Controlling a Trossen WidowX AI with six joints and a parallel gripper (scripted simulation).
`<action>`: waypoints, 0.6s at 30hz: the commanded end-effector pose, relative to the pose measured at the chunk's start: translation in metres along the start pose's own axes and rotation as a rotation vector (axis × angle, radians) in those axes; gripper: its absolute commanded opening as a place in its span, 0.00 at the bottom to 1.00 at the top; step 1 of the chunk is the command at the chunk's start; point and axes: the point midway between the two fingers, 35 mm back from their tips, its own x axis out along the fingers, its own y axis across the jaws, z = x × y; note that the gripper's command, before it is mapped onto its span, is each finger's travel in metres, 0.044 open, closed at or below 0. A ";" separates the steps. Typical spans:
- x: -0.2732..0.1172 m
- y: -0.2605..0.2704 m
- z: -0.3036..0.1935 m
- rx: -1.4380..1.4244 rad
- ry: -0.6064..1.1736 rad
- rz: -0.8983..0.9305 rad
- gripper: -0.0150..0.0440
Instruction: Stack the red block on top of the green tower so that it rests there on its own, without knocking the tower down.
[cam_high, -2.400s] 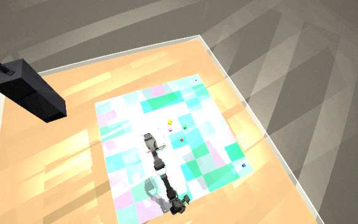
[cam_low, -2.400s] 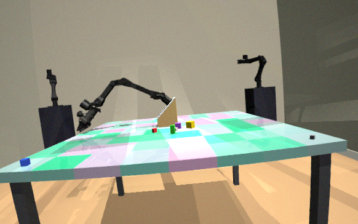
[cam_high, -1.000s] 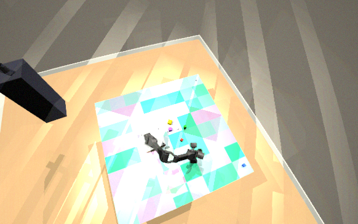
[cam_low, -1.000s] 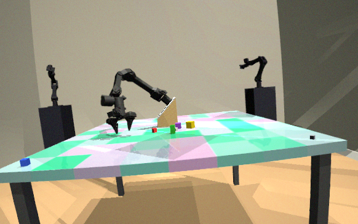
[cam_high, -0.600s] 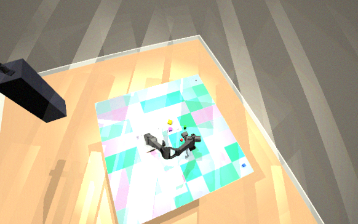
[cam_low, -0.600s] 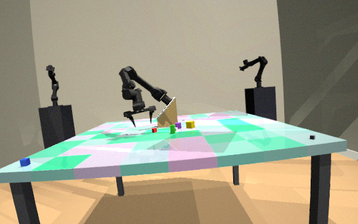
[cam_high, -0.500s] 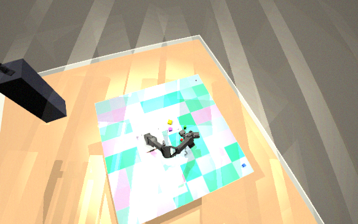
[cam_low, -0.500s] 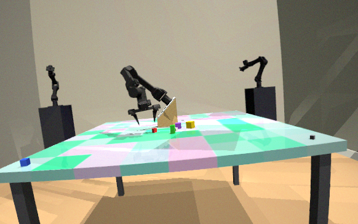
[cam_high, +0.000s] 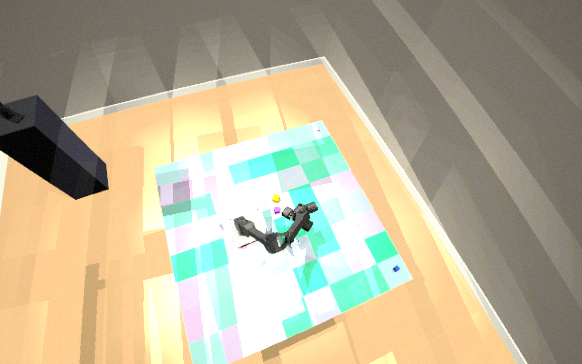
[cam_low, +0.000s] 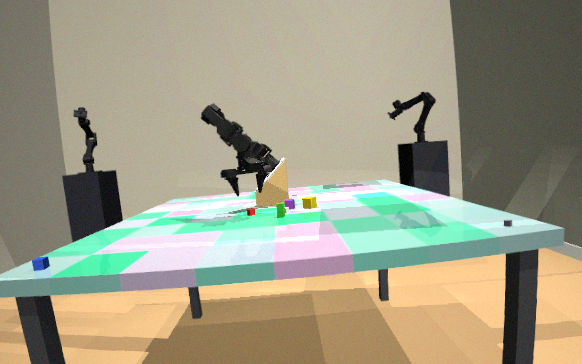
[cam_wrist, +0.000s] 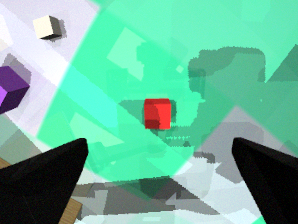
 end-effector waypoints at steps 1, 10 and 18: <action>0.007 0.001 0.000 -0.013 0.006 -0.003 1.00; 0.038 0.001 -0.001 -0.013 0.007 -0.004 1.00; 0.046 0.000 -0.001 -0.013 0.007 -0.004 1.00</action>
